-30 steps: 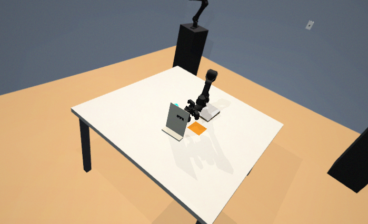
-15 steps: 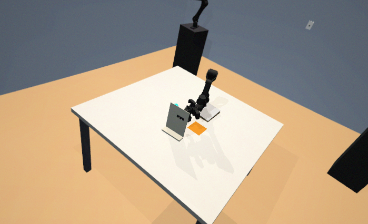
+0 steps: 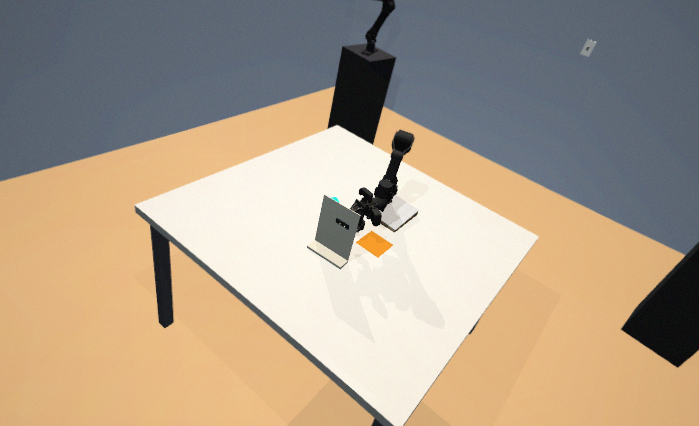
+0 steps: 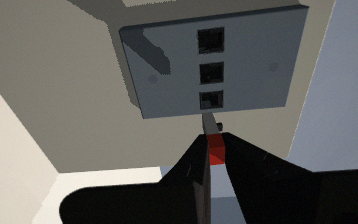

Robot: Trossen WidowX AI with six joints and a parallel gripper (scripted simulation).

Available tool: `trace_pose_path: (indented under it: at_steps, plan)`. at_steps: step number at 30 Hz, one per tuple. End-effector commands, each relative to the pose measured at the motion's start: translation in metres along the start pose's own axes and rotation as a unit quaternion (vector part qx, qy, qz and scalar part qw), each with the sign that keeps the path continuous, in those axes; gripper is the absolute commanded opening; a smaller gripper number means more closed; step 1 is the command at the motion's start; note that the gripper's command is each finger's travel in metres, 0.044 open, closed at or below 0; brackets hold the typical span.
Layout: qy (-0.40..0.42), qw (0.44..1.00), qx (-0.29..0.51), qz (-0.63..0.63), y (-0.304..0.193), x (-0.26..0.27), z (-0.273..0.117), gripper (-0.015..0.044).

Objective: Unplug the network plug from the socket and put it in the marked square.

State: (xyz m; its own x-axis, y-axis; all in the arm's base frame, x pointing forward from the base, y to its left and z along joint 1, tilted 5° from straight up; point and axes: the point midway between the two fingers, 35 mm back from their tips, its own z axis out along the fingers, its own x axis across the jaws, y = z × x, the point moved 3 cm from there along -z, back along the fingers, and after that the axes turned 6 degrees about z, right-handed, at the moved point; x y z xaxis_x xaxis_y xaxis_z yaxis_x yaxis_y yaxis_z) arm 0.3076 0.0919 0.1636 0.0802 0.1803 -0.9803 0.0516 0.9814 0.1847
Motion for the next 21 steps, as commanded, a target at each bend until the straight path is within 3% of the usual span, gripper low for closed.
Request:
trace_pose_path:
  at_steps: [1,21]
  plan:
    - [-0.002,1.0,0.001,0.0,-0.001,-0.001,-0.003,0.0]
    - [-0.001,1.0,0.001,0.0,-0.004,-0.001,-0.016,0.0]
